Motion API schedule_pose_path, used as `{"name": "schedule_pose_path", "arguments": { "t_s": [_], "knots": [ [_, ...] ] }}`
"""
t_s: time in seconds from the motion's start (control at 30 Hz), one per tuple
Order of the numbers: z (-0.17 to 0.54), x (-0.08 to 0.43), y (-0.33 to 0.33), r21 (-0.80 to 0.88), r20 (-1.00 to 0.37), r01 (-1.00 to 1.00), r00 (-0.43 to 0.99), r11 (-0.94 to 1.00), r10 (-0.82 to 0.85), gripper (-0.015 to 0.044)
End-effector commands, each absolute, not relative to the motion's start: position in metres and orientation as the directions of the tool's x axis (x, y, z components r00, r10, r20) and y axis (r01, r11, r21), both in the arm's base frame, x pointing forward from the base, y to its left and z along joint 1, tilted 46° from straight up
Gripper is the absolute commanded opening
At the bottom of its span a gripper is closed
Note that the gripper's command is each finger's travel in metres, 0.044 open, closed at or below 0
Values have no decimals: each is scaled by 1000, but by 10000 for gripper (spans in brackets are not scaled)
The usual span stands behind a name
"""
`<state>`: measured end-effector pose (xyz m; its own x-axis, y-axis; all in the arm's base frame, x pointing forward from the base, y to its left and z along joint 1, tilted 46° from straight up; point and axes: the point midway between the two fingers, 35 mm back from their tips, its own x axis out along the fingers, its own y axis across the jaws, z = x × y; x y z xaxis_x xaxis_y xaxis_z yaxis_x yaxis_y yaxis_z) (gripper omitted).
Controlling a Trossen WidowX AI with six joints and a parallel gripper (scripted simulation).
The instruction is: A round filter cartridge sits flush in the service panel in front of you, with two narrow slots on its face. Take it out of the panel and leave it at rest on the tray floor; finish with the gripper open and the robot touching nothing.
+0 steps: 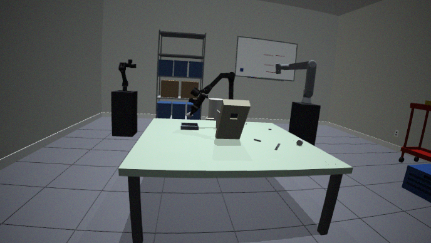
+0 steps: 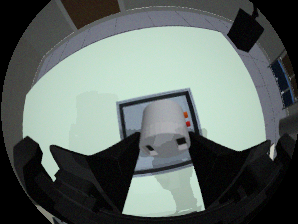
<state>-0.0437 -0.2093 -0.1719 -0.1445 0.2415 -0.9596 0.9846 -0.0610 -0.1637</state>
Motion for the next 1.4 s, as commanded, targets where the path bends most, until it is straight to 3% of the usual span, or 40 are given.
{"name": "schedule_pose_path", "arguments": {
  "t_s": [0.0,0.57,1.13,1.37],
  "knots": [
    [-180,-47,-203,-172,-959,983,-150,-72,242,0],
    [-224,-51,-156,-173,-958,982,-151,-71,243,0],
    [-221,-50,-158,-170,-956,983,-147,-74,254,440],
    [-188,-47,-194,-169,-956,983,-145,-75,254,440]
  ]
}}
